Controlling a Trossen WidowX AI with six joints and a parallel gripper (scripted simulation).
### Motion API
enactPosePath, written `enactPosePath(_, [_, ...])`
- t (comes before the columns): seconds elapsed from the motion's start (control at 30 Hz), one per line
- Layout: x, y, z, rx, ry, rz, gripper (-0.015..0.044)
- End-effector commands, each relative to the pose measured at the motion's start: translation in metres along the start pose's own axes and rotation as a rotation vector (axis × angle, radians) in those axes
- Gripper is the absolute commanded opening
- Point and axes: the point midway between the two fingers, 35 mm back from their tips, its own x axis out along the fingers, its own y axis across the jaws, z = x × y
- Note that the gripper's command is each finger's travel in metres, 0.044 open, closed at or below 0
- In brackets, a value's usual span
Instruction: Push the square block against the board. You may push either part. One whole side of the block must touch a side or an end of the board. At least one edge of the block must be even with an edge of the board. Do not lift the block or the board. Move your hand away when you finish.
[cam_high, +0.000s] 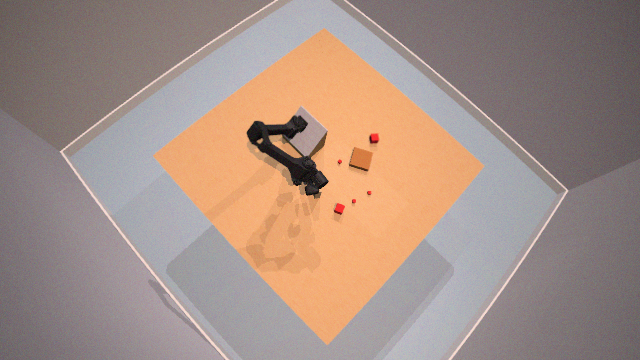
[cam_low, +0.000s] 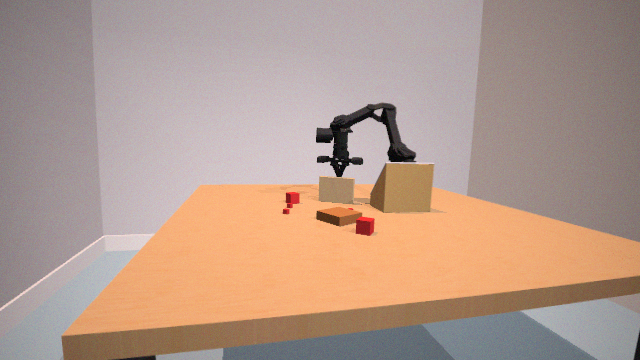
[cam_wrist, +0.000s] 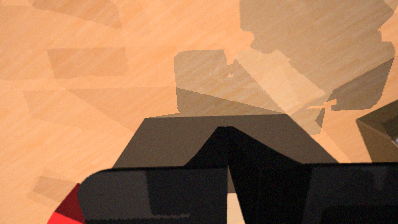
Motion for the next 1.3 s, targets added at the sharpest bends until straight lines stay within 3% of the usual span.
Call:
enactPosePath(0.0, [0.001, 0.001, -0.003, 0.002, -0.002, 0.001, 0.0])
enactPosePath(1.27, [0.001, 0.002, -0.038, 0.003, 0.001, -0.001, 0.0])
